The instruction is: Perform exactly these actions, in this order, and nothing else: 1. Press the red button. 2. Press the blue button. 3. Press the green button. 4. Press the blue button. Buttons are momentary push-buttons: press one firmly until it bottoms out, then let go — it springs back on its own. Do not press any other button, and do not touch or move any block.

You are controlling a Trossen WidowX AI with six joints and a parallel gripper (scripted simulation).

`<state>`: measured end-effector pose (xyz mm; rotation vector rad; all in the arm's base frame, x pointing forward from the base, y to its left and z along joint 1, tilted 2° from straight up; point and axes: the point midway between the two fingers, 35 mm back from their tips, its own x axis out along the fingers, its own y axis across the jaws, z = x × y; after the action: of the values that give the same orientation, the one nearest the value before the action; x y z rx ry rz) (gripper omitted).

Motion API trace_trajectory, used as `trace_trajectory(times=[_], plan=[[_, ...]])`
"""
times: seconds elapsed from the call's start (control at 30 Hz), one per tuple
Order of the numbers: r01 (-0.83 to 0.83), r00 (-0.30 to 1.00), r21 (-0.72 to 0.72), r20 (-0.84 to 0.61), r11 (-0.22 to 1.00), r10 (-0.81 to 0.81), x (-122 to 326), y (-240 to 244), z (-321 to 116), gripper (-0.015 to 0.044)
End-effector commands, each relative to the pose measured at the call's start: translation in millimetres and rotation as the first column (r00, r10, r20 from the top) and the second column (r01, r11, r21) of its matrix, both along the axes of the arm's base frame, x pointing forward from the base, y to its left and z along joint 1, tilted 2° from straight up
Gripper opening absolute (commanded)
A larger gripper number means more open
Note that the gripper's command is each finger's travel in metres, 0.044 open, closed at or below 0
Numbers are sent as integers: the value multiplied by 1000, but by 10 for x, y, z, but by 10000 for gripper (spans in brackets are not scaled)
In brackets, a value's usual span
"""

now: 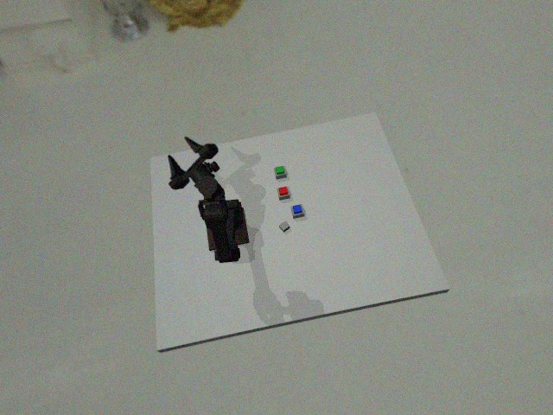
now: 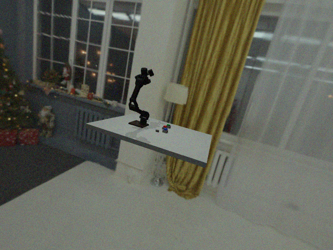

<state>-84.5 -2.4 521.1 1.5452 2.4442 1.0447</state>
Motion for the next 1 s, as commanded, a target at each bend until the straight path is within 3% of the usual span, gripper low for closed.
trace_trajectory(times=[0.0, 0.13, 0.43, 0.7, 0.97], plan=[[20, 1000, -6, 3, 1000, -20, 17, 50, -5, 400], [284, 949, -93, 168, 954, -266, 292, 793, -192, 400], [583, 733, -198, 546, 788, -405, 949, 1692, -759, 400], [735, 516, -285, 824, 615, -235, 1698, 2087, -1470, 400], [781, 393, -406, 910, 474, 131, 2392, 2055, -2257, 400]])
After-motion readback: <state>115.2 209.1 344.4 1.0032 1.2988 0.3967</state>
